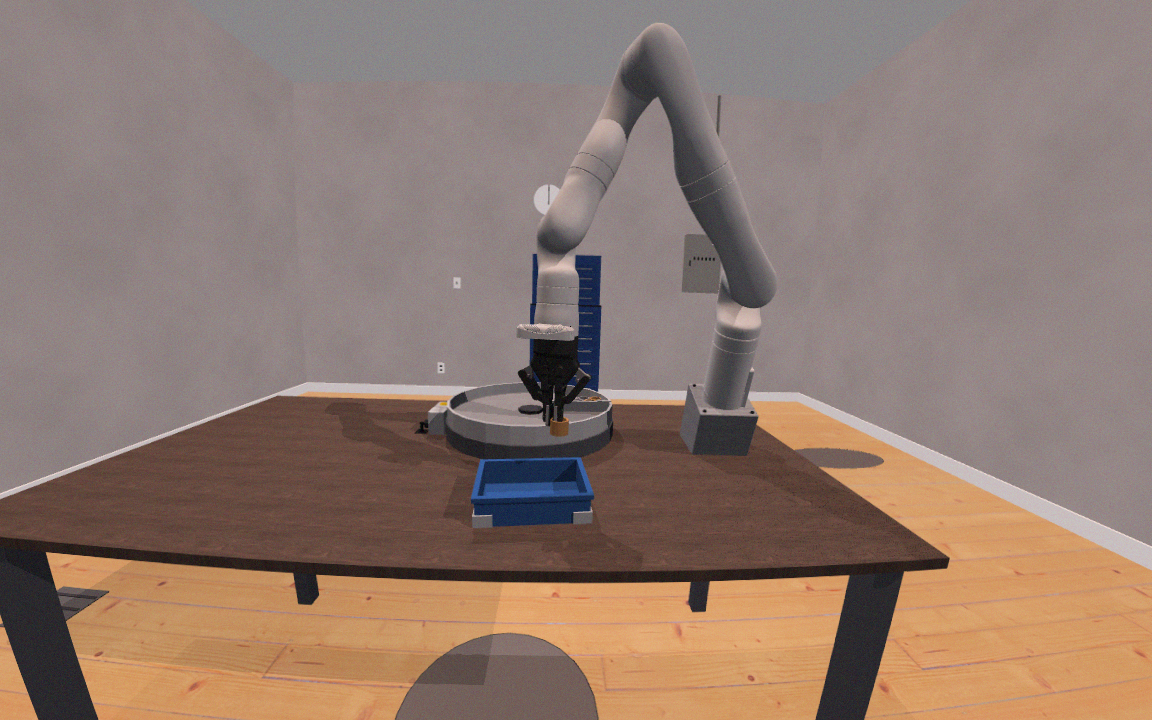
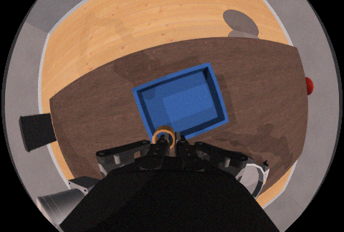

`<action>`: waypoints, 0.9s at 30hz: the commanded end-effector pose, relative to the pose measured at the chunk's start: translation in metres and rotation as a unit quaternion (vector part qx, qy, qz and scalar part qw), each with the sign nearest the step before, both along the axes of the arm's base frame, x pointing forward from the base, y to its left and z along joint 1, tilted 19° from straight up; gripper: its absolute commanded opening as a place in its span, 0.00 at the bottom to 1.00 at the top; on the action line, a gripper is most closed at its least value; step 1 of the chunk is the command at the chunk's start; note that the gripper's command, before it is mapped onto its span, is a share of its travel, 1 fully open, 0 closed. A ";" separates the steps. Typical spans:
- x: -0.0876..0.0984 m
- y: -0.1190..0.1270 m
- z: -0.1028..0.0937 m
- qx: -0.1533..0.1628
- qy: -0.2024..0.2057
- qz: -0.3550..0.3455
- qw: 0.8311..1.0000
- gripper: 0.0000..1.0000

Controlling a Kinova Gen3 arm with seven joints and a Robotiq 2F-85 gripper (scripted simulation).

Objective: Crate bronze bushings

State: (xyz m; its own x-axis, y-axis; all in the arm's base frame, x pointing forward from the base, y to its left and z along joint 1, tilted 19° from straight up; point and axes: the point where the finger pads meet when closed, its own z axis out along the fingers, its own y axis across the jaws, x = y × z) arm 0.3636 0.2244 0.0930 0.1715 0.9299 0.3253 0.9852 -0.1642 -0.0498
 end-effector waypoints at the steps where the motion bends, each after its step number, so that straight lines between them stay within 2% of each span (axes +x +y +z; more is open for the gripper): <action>1: -0.006 0.005 -0.010 0.000 0.008 0.005 1.000 0.00; 12: -0.006 0.005 -0.010 0.000 0.008 0.005 1.000 0.00; 17: -0.006 0.013 -0.030 0.000 0.007 0.006 1.000 0.00; 27: -0.006 0.013 -0.030 0.000 0.007 0.006 1.000 0.00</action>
State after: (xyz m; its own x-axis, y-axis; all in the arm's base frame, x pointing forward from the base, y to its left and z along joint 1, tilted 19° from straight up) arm 0.3571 0.2371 0.0627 0.1647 0.9323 0.3221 0.9863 -0.1522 -0.0637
